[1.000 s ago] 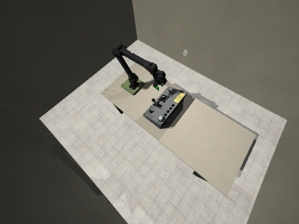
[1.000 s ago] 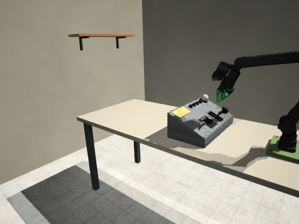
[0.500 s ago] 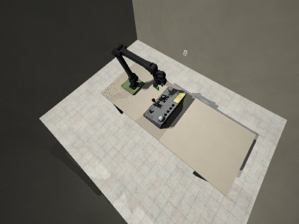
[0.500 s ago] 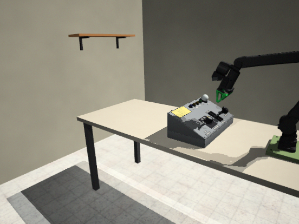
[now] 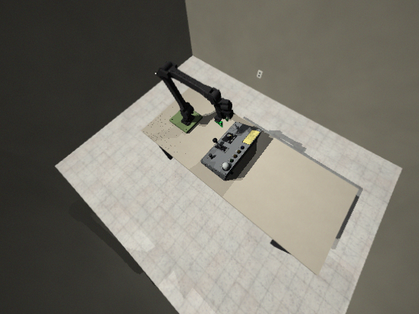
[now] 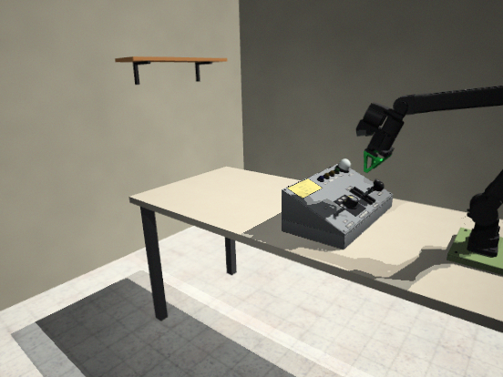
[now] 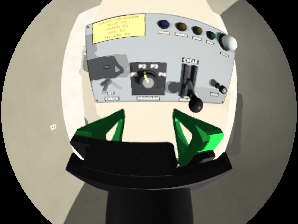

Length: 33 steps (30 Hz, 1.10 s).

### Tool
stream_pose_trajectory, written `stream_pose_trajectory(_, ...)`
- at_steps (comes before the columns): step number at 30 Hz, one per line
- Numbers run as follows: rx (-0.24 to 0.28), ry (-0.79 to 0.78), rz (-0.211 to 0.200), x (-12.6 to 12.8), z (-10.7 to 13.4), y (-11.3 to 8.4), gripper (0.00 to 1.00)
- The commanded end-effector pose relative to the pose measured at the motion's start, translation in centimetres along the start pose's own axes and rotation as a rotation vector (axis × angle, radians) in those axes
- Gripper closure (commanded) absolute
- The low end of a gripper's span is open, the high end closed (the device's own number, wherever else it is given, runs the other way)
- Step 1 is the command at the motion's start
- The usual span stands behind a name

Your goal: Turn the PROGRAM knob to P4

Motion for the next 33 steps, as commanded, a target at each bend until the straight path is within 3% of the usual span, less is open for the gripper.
stream_pose_trajectory(1, -0.032, 0.006, -0.005, 0.4, -1.1, -0.2, 0.30)
stream_pose_trajectory(16, -0.020, 0.005, 0.000, 0.0, -0.7, 3.4, 0.30)
stream_pose_trajectory(17, -0.065, 0.007, -0.006, 0.1, -2.6, 2.4, 0.30)
stream_pose_trajectory(18, -0.020, 0.006, 0.001, -0.2, -0.7, 4.3, 0.30)
stream_pose_trajectory(31, -0.019, 0.001, 0.001, -0.3, -0.6, 10.3, 0.30)
stream_pose_trajectory(33, -0.019, 0.001, 0.001, -0.3, -0.6, 10.3, 0.30)
Point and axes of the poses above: the point where the finger pads meet when closed, its own y axis out along the fingers, its own x axis across the jaws, z = x × y, the point moved 5 cm from there along -y, back along the fingers
